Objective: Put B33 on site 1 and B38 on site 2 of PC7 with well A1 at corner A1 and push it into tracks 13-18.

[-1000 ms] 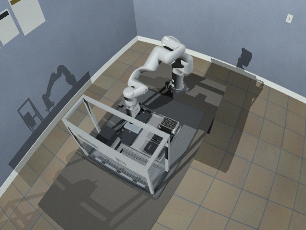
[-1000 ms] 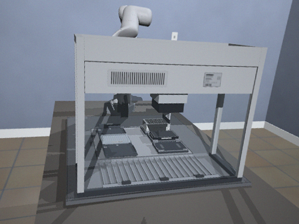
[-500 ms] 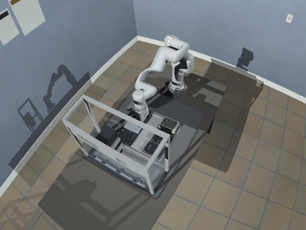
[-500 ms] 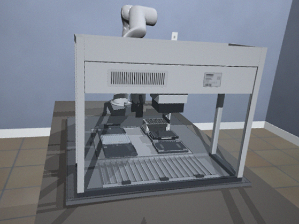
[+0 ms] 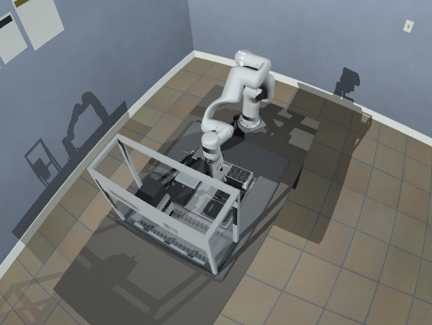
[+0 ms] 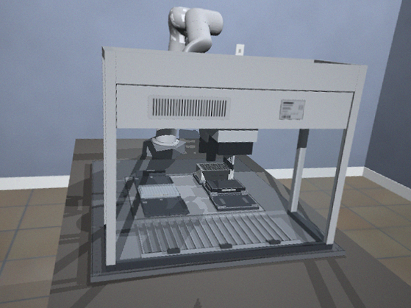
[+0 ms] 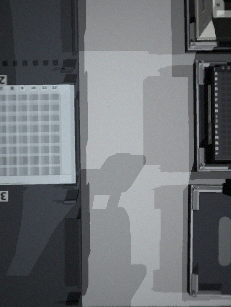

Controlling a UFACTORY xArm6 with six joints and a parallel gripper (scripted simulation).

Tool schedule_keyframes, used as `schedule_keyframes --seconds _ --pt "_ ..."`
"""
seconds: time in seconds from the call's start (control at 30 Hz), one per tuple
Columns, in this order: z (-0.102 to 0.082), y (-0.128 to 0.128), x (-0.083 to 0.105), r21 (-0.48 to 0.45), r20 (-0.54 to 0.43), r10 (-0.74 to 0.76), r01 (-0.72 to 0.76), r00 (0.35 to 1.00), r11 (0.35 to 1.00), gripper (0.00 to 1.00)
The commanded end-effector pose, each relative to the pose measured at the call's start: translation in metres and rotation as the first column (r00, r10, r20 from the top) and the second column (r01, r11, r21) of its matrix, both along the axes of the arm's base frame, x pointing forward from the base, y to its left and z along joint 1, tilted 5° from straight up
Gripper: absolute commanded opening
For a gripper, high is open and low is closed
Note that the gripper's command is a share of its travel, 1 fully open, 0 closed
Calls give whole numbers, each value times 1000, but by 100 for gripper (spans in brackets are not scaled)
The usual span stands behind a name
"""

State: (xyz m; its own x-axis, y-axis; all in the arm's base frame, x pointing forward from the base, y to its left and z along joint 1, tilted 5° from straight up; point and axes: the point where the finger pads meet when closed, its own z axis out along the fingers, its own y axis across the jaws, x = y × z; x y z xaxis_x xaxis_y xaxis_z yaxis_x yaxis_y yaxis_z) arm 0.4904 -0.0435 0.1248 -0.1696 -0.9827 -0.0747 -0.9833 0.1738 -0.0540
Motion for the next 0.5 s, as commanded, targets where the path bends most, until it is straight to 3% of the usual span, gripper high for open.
schedule_keyframes --seconds 0.0,0.47 --pt "3 15 3 -2 4 -2 2 1000 1000 100" --pt "8 78 10 -1 5 -2 2 1000 1000 100"
